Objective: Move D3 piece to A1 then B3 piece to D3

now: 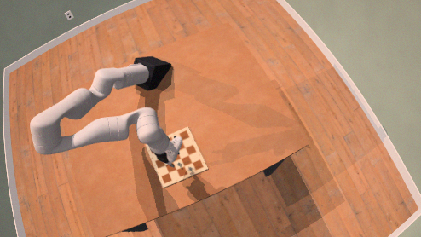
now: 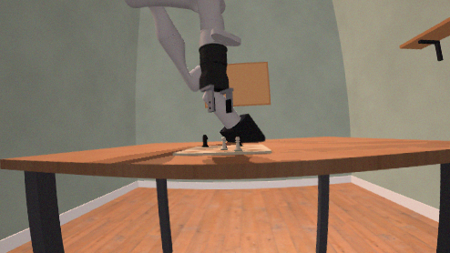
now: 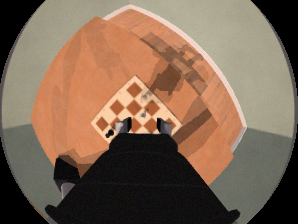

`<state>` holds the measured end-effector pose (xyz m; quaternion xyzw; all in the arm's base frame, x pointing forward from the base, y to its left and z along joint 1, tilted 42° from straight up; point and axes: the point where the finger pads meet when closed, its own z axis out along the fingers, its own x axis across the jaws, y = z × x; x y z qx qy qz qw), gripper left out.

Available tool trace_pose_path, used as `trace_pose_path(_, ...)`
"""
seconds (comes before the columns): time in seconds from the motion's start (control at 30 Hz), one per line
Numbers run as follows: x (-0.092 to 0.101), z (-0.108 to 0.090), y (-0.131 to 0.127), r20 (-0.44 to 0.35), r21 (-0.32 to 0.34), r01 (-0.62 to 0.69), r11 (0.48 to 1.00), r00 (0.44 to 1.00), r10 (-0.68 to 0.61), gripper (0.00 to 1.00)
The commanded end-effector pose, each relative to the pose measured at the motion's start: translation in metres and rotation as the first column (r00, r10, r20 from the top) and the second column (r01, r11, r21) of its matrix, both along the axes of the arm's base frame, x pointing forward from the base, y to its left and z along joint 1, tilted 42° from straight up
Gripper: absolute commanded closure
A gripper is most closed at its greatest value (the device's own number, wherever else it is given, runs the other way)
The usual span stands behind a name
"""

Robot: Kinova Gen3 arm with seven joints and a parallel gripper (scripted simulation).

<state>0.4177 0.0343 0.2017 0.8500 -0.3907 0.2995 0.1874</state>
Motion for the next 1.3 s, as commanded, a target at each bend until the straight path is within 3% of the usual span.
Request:
trace_pose_path(0.0,-0.002,0.001,0.003,-0.005,0.002,-0.005,1.000,1.000,0.005,0.00)
trace_pose_path(0.63,-0.002,0.004,0.006,-0.002,0.004,-0.005,1.000,1.000,0.005,0.00)
trace_pose_path(1.27,-0.026,0.054,0.044,-0.002,0.006,-0.005,1.000,1.000,0.005,0.00)
